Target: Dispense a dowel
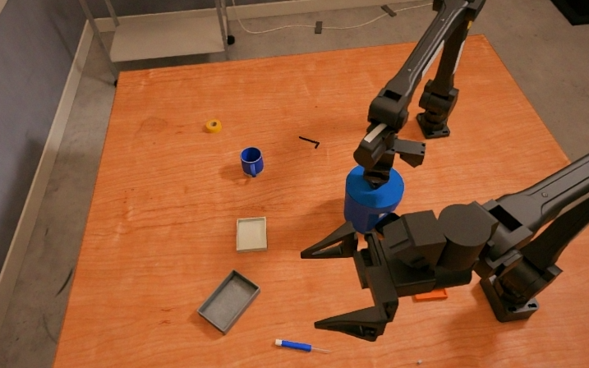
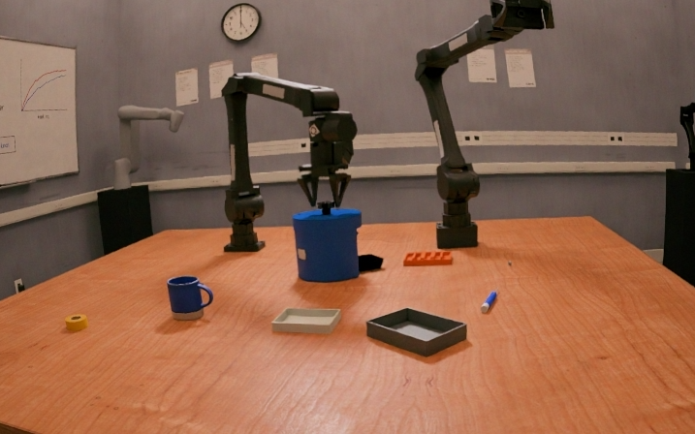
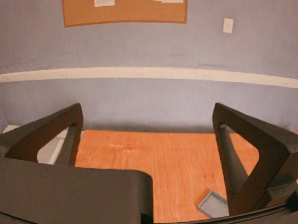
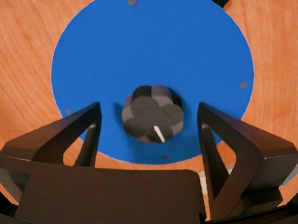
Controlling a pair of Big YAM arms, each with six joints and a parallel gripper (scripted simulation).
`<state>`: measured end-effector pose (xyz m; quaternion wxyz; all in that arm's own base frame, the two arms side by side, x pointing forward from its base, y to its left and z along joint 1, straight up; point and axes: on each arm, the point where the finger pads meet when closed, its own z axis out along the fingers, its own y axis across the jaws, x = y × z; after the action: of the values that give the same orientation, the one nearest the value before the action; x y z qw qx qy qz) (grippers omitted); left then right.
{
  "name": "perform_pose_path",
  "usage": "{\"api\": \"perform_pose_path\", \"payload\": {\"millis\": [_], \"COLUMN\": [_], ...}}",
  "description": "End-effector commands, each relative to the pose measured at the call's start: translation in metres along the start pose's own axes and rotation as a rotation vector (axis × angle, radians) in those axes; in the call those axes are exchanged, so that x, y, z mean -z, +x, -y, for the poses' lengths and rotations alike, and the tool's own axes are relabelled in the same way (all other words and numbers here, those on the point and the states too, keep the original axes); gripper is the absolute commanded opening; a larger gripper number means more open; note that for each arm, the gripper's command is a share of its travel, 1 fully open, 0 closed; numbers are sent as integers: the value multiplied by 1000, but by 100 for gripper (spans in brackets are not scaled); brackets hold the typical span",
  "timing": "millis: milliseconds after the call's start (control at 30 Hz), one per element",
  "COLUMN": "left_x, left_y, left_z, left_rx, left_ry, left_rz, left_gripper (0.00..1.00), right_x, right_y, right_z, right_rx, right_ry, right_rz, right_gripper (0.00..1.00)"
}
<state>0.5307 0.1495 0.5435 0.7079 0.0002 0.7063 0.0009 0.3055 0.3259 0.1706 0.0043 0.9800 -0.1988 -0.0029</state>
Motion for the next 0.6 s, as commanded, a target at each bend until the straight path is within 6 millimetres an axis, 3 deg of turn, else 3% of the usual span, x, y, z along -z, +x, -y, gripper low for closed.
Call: {"api": "perform_pose_path", "payload": {"millis": [0,100,200,567], "left_x": [0,0,0,0], "left_y": [2,2,2,2], "left_z": [-8,-8,-8,-8], "left_rx": [10,10,10,10], "left_ry": [-11,-11,-11,-11], "left_rz": [-10,-10,-10,-10], "left_gripper": [100,100,100,100], "right_x": [33,10,13,7], "right_y": [10,7,6,8], "right_z": [13,4,10,9], "right_rx": [-24,-24,-11,-318], "right_ry": [50,-1,27,21], "right_rz": [-18,0,-10,-4], "right_gripper": [72,72,72,72]}}
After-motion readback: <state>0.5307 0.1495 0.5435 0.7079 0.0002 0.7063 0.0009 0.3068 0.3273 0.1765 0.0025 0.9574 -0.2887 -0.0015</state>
